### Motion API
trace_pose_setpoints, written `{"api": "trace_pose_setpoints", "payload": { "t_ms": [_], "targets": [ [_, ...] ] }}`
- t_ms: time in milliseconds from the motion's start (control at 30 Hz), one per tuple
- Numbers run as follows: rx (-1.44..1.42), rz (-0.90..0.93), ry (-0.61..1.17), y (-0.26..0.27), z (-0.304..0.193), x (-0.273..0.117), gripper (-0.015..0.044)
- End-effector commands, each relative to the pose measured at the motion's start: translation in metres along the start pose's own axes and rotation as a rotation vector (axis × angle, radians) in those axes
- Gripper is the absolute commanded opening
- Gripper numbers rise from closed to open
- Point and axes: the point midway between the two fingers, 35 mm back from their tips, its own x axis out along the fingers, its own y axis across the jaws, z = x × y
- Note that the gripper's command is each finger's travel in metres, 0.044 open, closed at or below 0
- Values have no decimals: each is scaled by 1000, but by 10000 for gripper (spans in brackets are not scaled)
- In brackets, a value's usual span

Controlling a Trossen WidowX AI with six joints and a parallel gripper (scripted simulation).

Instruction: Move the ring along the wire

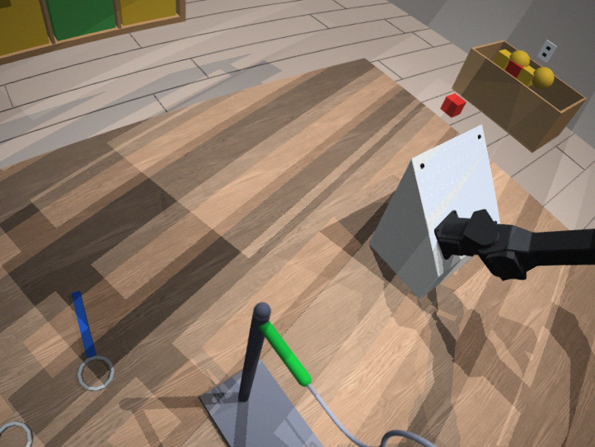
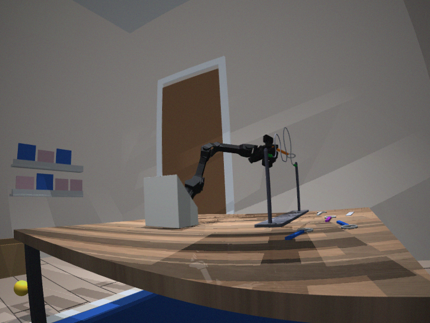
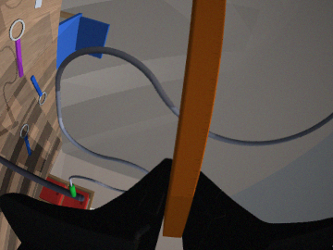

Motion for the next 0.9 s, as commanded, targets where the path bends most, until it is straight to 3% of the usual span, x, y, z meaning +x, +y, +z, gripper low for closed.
{"api": "trace_pose_setpoints", "payload": {
  "t_ms": [0,867],
  "targets": [
    [-4,-19,1,-8,-1,-2,-150],
    [-101,-66,4,-27,1,-3,-150]
  ]
}}
